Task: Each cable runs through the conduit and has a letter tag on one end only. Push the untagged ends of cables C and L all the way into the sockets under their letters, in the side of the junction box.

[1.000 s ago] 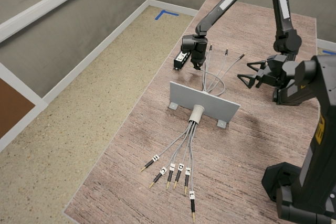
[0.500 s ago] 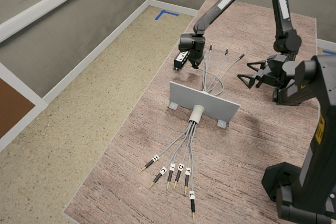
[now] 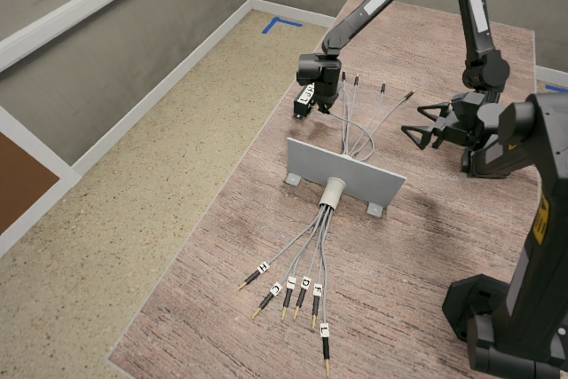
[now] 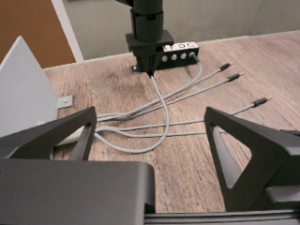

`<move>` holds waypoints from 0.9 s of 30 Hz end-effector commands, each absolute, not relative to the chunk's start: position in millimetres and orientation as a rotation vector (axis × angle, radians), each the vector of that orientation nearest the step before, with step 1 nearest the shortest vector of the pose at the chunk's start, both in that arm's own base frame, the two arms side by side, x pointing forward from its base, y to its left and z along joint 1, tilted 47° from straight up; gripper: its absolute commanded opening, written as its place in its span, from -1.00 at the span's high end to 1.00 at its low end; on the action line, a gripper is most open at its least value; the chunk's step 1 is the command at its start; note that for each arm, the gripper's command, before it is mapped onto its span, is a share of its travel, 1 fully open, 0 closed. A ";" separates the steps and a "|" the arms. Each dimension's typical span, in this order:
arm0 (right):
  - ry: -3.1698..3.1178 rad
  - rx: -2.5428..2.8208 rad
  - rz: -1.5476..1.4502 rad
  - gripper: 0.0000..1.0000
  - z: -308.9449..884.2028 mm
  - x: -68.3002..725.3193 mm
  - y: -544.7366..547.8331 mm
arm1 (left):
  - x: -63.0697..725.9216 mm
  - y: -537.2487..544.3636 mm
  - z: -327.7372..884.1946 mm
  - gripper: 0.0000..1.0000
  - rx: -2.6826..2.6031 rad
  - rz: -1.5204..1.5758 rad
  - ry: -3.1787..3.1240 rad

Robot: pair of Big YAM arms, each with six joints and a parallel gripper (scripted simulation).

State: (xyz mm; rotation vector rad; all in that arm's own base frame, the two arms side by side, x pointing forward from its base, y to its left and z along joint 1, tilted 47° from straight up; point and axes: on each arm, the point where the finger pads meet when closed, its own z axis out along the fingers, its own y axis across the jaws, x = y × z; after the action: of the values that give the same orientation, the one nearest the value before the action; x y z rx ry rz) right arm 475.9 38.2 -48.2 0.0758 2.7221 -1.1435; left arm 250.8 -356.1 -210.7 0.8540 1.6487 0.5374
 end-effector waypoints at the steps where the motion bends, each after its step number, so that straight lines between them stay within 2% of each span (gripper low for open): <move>1: 2.721 0.057 -1.143 0.89 -47.0 485.3 44.3 | 253.4 -367.1 -208.7 -1.00 0.827 0.513 1.645; 27: 2.739 0.081 -1.156 0.89 -50.9 482.6 31.4 | 253.4 -367.1 -208.7 -1.00 0.827 0.513 1.645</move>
State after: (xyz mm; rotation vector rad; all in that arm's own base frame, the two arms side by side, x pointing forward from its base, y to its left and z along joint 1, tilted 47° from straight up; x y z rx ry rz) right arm 471.8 36.3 -50.5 0.0619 2.7321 -1.1512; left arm 250.8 -356.1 -210.7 0.8540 1.6487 0.5374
